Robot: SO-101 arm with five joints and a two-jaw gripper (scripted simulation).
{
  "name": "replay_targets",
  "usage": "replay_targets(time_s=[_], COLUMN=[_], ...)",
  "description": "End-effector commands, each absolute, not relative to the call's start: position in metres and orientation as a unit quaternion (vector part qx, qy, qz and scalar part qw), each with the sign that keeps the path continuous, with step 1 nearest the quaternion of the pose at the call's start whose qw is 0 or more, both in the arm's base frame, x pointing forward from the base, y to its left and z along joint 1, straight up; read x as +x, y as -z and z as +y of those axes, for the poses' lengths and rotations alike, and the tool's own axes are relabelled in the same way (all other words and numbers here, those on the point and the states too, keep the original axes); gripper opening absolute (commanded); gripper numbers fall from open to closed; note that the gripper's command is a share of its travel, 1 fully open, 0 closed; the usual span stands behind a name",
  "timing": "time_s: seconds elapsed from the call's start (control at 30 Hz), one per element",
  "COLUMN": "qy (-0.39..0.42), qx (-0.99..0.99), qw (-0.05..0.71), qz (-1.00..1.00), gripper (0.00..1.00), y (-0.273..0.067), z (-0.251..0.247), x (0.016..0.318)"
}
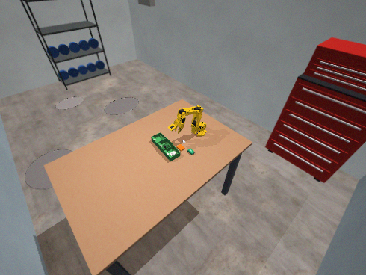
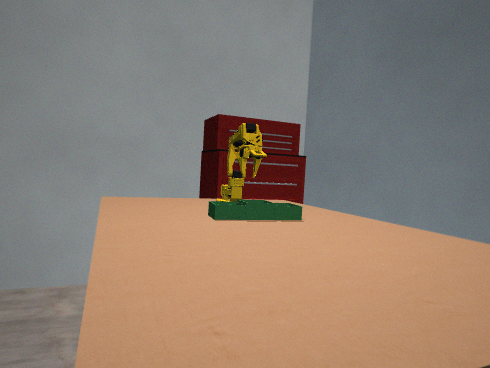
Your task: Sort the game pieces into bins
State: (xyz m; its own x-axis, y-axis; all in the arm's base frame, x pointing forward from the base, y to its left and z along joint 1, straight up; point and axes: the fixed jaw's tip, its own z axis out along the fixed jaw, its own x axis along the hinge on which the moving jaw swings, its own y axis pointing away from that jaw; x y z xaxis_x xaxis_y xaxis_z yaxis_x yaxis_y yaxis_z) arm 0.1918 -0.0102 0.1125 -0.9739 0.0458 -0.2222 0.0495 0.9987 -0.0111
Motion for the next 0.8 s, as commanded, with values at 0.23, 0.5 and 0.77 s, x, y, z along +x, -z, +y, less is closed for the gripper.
replay_targets(time_s=[0.23, 0.5, 0.77], qy=[0.008, 0.008, 0.008], qx=[0.003, 0.003, 0.003], qw=[0.146, 0.146, 0.146], qz=[0.989, 0.989, 0.989], gripper=[0.17, 0.17, 0.17], y=[-0.1257, -0.1257, -0.1257], z=[-0.0020, -0.0020, -0.0020], x=[0.1641, 0.1641, 0.1641])
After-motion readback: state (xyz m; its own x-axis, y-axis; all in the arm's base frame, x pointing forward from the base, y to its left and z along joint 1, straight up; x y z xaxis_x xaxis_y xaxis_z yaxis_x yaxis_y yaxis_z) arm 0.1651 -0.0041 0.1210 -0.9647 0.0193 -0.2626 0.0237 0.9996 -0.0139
